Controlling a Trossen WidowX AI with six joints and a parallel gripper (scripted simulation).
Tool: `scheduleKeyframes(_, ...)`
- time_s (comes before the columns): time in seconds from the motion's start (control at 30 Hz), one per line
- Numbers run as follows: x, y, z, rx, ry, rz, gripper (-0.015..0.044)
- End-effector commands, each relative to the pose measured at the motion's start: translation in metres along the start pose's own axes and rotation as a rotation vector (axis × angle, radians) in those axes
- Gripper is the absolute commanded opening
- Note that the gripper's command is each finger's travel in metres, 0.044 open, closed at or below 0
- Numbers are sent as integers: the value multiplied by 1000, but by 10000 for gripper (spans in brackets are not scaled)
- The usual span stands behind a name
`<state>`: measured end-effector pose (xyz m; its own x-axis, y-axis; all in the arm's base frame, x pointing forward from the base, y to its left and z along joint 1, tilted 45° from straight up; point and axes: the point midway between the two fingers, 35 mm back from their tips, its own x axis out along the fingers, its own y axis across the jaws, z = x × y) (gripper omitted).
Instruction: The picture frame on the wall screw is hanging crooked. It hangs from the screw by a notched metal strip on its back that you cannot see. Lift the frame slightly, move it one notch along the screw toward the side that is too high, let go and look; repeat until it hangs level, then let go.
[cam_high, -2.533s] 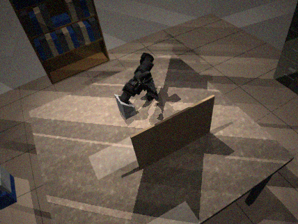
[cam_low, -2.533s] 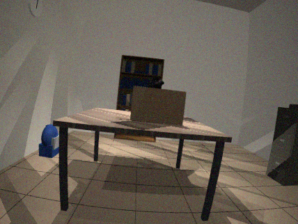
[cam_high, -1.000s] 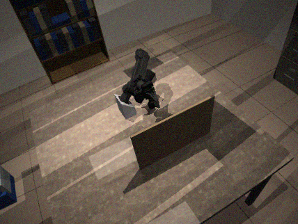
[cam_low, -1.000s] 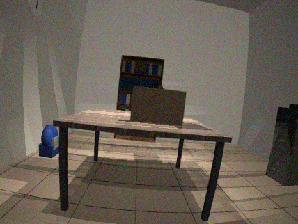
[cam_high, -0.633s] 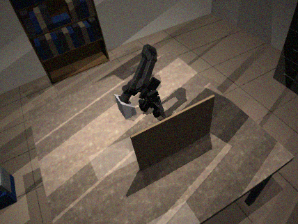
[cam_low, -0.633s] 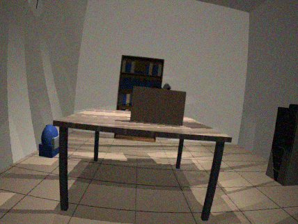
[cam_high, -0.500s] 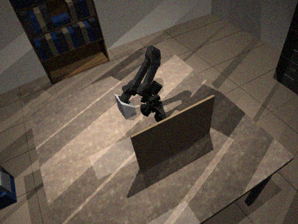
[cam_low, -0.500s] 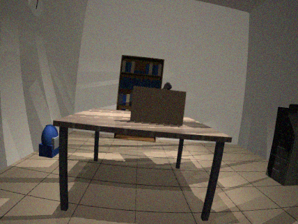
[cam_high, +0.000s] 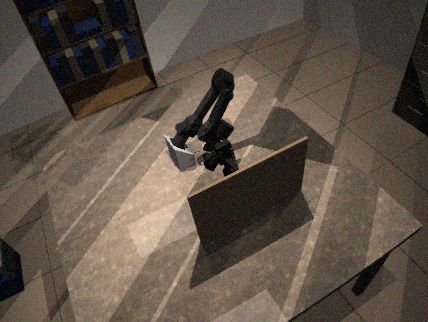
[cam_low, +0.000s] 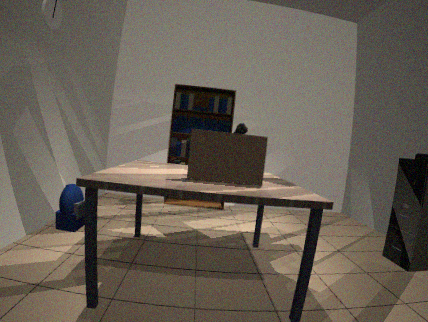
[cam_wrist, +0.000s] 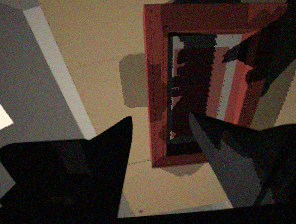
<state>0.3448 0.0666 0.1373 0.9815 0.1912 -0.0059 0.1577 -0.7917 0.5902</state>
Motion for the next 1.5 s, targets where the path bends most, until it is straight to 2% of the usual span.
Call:
scheduleKeyframes(0.0, 0, 0, 1, 4, -5, 2, 260)
scheduleKeyframes(0.93, 39, 0, 1, 4, -3, 4, 260)
scheduleKeyframes(1.47, 40, 0, 1, 4, -3, 4, 260)
